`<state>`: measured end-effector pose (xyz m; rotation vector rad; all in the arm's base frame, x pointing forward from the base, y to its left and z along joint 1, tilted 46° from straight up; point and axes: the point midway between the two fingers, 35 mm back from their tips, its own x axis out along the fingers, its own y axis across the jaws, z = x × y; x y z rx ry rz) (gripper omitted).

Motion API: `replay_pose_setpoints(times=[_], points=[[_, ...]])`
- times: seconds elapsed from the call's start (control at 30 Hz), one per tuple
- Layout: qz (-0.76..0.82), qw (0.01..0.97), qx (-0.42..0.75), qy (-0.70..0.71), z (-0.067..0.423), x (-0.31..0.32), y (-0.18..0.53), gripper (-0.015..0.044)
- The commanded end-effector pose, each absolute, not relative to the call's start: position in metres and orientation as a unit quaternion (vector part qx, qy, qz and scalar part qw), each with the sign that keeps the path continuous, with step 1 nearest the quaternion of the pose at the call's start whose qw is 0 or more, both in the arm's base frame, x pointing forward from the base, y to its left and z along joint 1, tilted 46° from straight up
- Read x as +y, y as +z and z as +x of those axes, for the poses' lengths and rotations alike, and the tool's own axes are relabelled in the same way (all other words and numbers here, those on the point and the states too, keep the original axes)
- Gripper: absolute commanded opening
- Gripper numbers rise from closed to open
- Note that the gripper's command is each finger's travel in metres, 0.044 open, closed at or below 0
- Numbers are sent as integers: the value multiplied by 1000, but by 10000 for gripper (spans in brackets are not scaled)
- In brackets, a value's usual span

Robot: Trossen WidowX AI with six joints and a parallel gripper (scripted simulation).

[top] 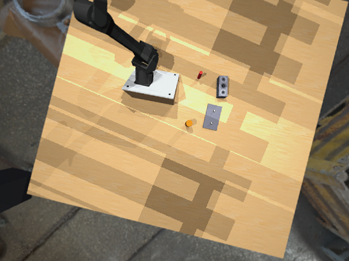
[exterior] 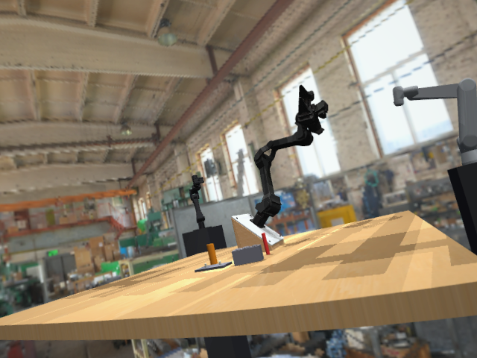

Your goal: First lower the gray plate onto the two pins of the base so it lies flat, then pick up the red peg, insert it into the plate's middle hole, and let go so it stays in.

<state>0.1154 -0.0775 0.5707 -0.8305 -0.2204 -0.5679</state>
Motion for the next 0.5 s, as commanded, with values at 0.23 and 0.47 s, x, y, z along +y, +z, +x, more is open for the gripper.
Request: replay_pose_setpoints(times=[0.23,0.47], points=[[-424,849,-175,-262,144,-11,593,440],[-458,844,-200,-193,208,59,583,440]])
